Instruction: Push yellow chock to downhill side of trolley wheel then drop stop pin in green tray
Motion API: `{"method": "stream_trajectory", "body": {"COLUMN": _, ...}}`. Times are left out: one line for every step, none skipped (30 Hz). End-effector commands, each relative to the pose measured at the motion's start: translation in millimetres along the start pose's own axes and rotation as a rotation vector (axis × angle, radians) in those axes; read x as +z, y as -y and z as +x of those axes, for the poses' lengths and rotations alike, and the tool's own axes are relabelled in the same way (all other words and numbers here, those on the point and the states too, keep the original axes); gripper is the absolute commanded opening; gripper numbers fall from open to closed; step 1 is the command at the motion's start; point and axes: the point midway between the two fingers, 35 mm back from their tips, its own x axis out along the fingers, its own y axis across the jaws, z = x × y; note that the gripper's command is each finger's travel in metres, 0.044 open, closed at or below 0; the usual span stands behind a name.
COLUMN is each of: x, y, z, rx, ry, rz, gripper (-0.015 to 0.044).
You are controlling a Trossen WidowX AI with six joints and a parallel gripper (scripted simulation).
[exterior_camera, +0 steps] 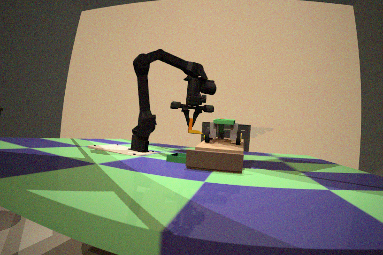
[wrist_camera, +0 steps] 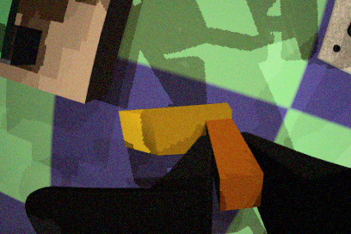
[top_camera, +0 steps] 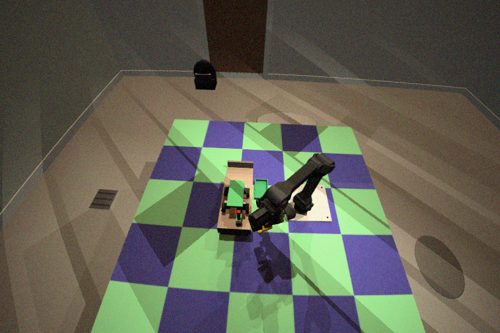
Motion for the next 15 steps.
{"method": "stream_trajectory", "body": {"x": -0.9, "y": -0.9, "z": -14.0, "rx": 0.003, "ry": -0.004, "rz": 0.001, "gripper": 0.0000}}
{"method": "stream_trajectory", "body": {"x": -0.9, "y": -1.0, "z": -17.3, "rx": 0.003, "ry": -0.004, "rz": 0.001, "gripper": 0.0000}}
{"method": "stream_trajectory", "body": {"x": -1.0, "y": -1.1, "z": -20.2, "rx": 0.003, "ry": -0.004, "rz": 0.001, "gripper": 0.0000}}
{"method": "stream_trajectory", "body": {"x": -1.1, "y": -1.2, "z": -23.1, "rx": 0.003, "ry": -0.004, "rz": 0.001, "gripper": 0.0000}}
{"method": "stream_trajectory", "body": {"x": -1.2, "y": -1.4, "z": -26.0, "rx": 0.003, "ry": -0.004, "rz": 0.001, "gripper": 0.0000}}
{"method": "stream_trajectory", "body": {"x": -1.3, "y": -1.5, "z": -29.2, "rx": 0.003, "ry": -0.004, "rz": 0.001, "gripper": 0.0000}}
{"method": "stream_trajectory", "body": {"x": -1.5, "y": -1.7, "z": -32.3, "rx": 0.003, "ry": -0.005, "rz": 0.001, "gripper": 0.0000}}
{"method": "stream_trajectory", "body": {"x": -1.6, "y": -1.8, "z": -35.4, "rx": 0.003, "ry": -0.005, "rz": 0.001, "gripper": 0.0000}}
{"method": "stream_trajectory", "body": {"x": -1.8, "y": -2.0, "z": -38.5, "rx": 0.003, "ry": -0.005, "rz": 0.001, "gripper": 0.0000}}
{"method": "stream_trajectory", "body": {"x": -2.0, "y": -2.1, "z": -41.6, "rx": 0.003, "ry": -0.005, "rz": 0.001, "gripper": 0.0000}}
{"method": "stream_trajectory", "body": {"x": -2.2, "y": -2.3, "z": -44.7, "rx": 0.003, "ry": -0.005, "rz": 0.001, "gripper": 0.0000}}
{"method": "stream_trajectory", "body": {"x": -2.4, "y": -2.5, "z": -47.9, "rx": 0.003, "ry": -0.005, "rz": 0.001, "gripper": 0.0000}}
{"method": "stream_trajectory", "body": {"x": -2.6, "y": -2.7, "z": -50.3, "rx": 0.003, "ry": -0.005, "rz": 0.001, "gripper": 0.0000}}
{"method": "stream_trajectory", "body": {"x": -2.7, "y": -2.8, "z": -51.7, "rx": 0.003, "ry": -0.005, "rz": 0.001, "gripper": 0.0000}}
{"method": "stream_trajectory", "body": {"x": -2.8, "y": -2.8, "z": -52.2, "rx": 0.003, "ry": -0.005, "rz": 0.001, "gripper": 0.0000}}
